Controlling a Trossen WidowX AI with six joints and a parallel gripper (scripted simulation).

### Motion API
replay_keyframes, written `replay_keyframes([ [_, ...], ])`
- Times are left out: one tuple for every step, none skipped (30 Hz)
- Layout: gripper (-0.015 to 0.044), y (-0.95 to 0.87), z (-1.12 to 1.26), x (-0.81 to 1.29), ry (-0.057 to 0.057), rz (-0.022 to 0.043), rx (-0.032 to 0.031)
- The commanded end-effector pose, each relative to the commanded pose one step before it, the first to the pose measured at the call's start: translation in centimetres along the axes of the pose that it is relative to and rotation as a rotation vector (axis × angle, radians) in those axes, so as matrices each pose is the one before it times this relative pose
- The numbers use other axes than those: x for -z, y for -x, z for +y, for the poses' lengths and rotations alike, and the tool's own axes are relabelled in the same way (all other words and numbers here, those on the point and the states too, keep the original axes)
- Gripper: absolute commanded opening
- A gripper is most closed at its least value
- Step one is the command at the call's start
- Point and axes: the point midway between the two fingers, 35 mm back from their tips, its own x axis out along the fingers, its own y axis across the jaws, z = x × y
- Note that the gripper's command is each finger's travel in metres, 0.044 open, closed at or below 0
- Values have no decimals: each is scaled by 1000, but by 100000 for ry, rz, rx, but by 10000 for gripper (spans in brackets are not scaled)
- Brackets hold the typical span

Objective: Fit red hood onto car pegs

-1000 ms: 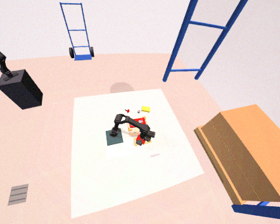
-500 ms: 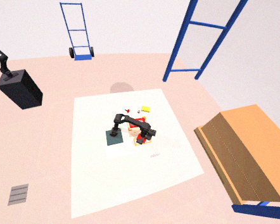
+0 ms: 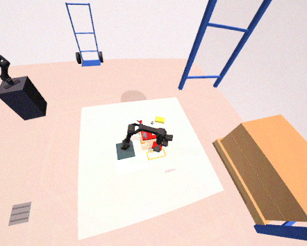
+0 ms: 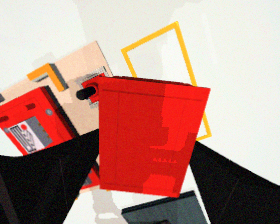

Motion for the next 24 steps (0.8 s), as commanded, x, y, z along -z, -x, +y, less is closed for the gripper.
replay_keyframes([
  [0, 200, 1691, 58, 4094, -489, -38],
  [0, 18, 461, 40, 1198, -96, -9],
  [0, 18, 462, 41, 1198, -97, -11],
  [0, 18, 463, 42, 1198, -97, -13],
  [0, 18, 464, 44, 1198, -98, -14],
  [0, 18, 465, 45, 1198, -98, -16],
  [0, 18, 465, 46, 1198, -98, -18],
  [0, 19, 466, 47, 1198, -99, -19],
  [0, 19, 467, 49, 1198, -99, -21],
  [0, 19, 468, 50, 1198, -100, -23],
  [0, 19, 469, 51, 1198, -100, -24],
  [0, 10, 483, 51, 1263, 22, -69],
  [0, 10, 486, 52, 1268, 23, -68],
  [0, 10, 487, 54, 1267, 24, -68],
  [0, 9, 487, 55, 1267, 24, -68],
  [0, 9, 488, 56, 1267, 25, -67],
  [0, 9, 489, 57, 1267, 25, -67],
  [0, 8, 490, 59, 1267, 25, -66],
  [0, 8, 491, 60, 1267, 26, -66],
  [0, 8, 492, 61, 1267, 26, -66],
  [0, 7, 493, 62, 1267, 26, -65],
  [0, 7, 494, 64, 1267, 27, -65],
  [0, 7, 495, 65, 1267, 27, -65],
  [0, 6, 496, 66, 1267, 27, -64],
])
